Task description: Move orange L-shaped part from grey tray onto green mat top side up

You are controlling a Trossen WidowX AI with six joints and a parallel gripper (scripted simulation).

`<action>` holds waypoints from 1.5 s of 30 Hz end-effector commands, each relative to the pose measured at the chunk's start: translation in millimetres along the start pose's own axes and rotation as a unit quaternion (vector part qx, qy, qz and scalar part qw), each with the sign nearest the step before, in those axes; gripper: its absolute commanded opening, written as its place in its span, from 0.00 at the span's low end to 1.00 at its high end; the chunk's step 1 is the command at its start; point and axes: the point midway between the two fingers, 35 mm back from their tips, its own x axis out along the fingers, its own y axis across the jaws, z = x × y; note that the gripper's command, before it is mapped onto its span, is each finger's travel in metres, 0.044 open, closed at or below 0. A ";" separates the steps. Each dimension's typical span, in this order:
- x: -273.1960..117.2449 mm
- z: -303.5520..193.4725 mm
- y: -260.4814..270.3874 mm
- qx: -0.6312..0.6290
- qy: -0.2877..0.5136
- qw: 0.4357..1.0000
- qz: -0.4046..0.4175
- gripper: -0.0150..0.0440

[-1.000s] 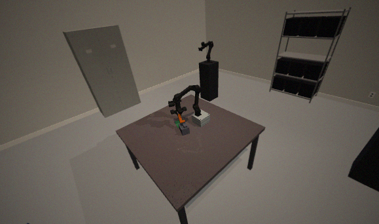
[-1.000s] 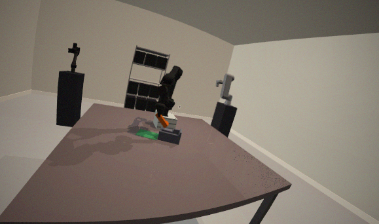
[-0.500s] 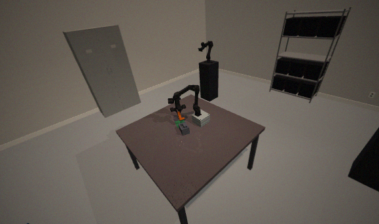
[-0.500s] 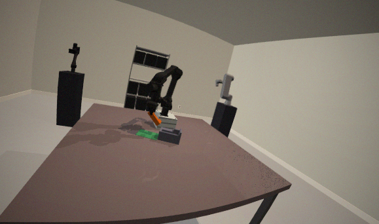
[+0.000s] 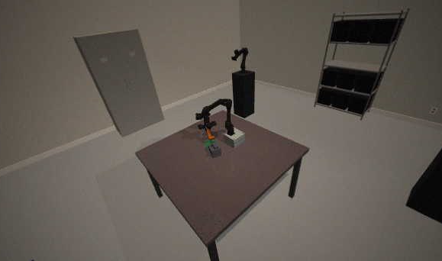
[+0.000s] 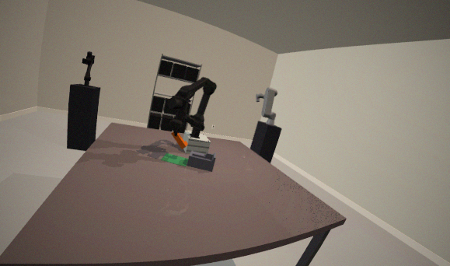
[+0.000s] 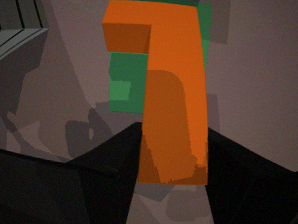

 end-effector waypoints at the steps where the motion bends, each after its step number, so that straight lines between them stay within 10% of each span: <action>1: 8.0 0.2 1.6 -0.001 -0.002 1.000 0.003 0.25; 45: 77.1 0.8 2.5 -0.001 -0.003 1.000 0.003 0.25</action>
